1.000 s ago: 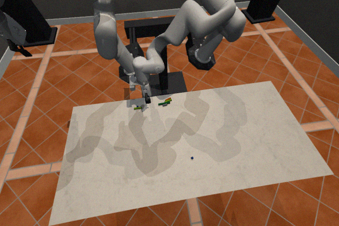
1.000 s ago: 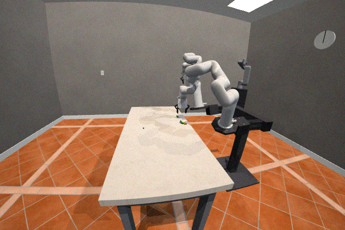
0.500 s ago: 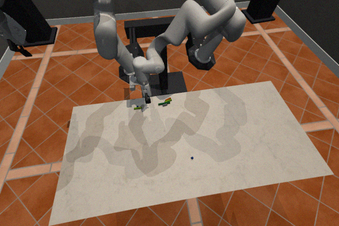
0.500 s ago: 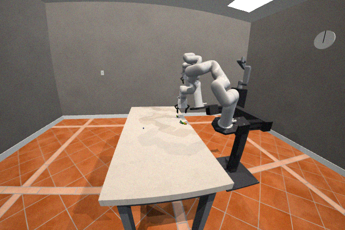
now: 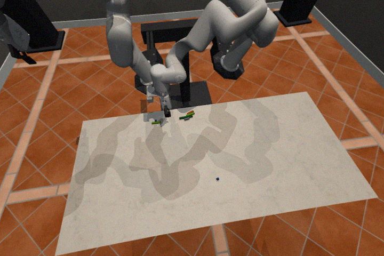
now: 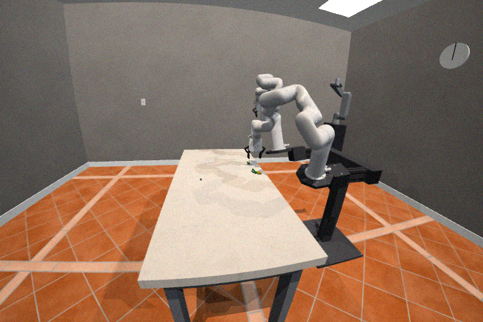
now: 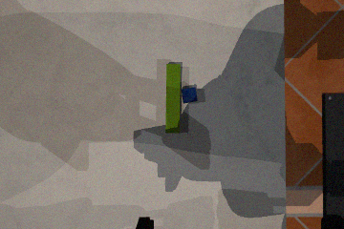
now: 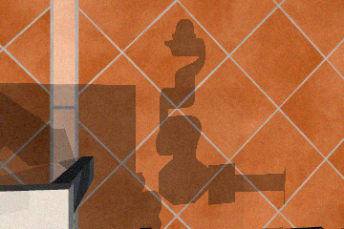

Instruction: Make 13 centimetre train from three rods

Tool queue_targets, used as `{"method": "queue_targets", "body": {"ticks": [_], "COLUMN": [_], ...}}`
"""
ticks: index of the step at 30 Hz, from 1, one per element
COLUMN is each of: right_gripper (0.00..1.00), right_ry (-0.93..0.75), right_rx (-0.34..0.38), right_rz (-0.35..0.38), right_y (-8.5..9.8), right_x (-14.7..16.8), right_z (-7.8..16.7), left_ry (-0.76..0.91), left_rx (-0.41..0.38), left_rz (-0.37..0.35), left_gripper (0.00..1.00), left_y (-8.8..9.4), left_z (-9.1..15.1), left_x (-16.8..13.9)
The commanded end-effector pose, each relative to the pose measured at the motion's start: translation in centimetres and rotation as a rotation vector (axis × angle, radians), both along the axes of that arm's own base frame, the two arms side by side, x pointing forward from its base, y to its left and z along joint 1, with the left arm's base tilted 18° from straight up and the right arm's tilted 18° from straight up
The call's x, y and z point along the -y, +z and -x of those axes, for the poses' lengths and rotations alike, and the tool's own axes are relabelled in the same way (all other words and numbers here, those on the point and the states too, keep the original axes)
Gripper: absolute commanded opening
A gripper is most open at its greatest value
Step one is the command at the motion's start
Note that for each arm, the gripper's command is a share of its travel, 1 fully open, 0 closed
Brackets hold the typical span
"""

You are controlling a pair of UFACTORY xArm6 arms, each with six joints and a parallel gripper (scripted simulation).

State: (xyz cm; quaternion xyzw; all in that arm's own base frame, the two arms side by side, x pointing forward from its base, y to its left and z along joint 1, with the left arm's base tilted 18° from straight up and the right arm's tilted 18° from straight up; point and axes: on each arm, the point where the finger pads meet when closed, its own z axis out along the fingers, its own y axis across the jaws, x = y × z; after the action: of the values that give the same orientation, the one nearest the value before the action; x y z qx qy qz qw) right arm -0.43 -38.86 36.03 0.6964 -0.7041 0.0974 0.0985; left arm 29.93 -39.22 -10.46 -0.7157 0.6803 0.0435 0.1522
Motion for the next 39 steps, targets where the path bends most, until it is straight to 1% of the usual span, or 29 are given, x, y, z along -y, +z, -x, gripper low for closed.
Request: {"method": "queue_targets", "body": {"ticks": [1, 15, 17, 19, 22, 28, 34, 36, 37, 39], "right_gripper": [1.0, 1.0, 1.0, 1.0, 1.0, 1.0, 1.0, 1.0, 1.0, 1.0], "right_ry": [0.0, 0.0, 0.0, 0.0, 0.0, 0.0, 0.0, 0.0, 0.0, 0.0], "right_rx": [0.0, 0.0, 0.0, 0.0, 0.0, 0.0, 0.0, 0.0, 0.0, 0.0], "right_rz": [0.004, 0.004, 0.004, 0.004, 0.004, 0.004, 0.004, 0.004, 0.004, 0.004], "right_y": [0.1, 0.1, 0.1, 0.1, 0.1, 0.1, 0.1, 0.1, 0.1, 0.1], "right_x": [0.0, 0.0, 0.0, 0.0, 0.0, 0.0, 0.0, 0.0, 0.0, 0.0], "right_z": [0.0, 0.0, 0.0, 0.0, 0.0, 0.0, 0.0, 0.0, 0.0, 0.0], "left_ry": [-0.001, 0.001, 0.039, 0.039, 0.203, 0.419, 0.643, 0.643, 0.747, 0.791], "left_rx": [0.003, 0.003, 0.014, 0.014, 0.06, 0.121, 0.184, 0.184, 0.214, 0.227], "left_rz": [0.005, 0.005, 0.012, 0.012, 0.04, 0.076, 0.111, 0.111, 0.127, 0.134], "left_gripper": [1.0, 1.0, 1.0, 1.0, 1.0, 1.0, 1.0, 1.0, 1.0, 1.0], "left_y": [0.2, 0.2, 0.4, 0.4, 1.2, 2.4, 3.7, 3.7, 4.4, 4.7], "left_z": [-0.1, -0.1, -1.0, -1.0, -4.6, -9.4, -14.2, -14.2, -16.5, -17.4], "left_x": [0.2, 0.2, 0.1, 0.1, -0.4, -1.6, -3.4, -3.4, -4.5, -5.0]}}
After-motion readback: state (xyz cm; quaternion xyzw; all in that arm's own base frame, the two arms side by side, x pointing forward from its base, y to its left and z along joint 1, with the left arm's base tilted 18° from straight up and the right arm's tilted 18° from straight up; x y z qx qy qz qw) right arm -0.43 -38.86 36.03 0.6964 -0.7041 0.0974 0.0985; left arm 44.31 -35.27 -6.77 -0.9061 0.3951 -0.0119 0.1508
